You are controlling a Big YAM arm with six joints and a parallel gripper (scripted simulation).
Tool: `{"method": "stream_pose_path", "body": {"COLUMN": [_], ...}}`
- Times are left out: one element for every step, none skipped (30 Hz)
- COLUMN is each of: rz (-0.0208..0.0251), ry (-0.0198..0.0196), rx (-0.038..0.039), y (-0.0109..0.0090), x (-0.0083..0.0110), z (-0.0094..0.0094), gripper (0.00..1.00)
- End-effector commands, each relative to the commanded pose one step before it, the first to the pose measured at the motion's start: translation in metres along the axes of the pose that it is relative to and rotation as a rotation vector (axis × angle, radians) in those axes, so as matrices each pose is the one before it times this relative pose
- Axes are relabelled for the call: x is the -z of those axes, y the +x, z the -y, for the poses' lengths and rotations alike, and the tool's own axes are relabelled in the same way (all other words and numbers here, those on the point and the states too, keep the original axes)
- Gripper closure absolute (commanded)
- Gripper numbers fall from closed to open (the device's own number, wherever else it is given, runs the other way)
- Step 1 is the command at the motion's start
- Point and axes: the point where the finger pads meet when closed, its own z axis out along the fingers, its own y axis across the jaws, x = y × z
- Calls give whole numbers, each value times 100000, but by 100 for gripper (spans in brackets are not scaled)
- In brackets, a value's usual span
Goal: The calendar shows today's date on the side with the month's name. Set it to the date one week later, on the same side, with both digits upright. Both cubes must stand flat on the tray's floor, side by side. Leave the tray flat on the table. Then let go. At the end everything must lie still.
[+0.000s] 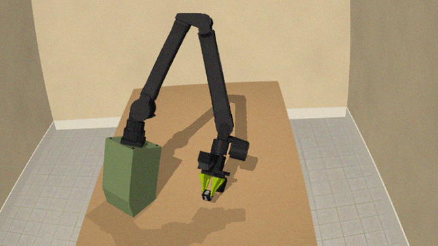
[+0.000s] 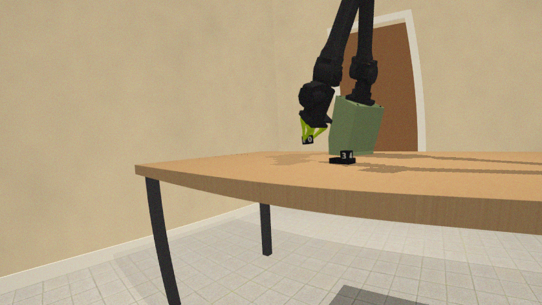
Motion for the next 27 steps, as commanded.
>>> {"method": "stream_pose_path", "body": {"rz": [-7659,-2773,-2260,-1637,-988,-422,-146,-273,-328,-958,-1492,-2269,0,0,-2777,-3109,-3223,-3107,-2774,-2265,-1642,-992,-467,-44,-73,-477,-954], "ry": [-3802,-266,-289,-250,-168,-75,-314,-788,440,232,791,186,0,0,145,49,-72,-187,-264,-284,-244,-163,-506,227,-41,32,-211], "rx": [-1026,72,81,72,49,22,-32,-94,90,-57,34,-24,0,0,-16,-2,20,42,58,63,55,37,83,-36,8,512,-442], "y": [-1335,-26,-20,-14,-8,-3,42,113,-19,-74,-105,-28,0,0,-34,-37,-37,-34,-29,-22,-15,-9,48,22,4,158,-167], "x": [873,32,37,33,22,10,43,114,-18,-87,-115,-38,0,0,-34,-18,1,20,34,39,35,24,95,60,6,-29,13], "z": [-1179,-27,-28,-23,-15,-7,-185,-497,127,196,384,10,0,0,7,-3,-12,-21,-26,-27,-22,-15,-396,-136,-36,-9,-117], "gripper": [75,75,75,75,75,75,75,75,75,75,75,75,75,75,75,75,75,75,75,75,75,75,75,75,75,75,75]}}
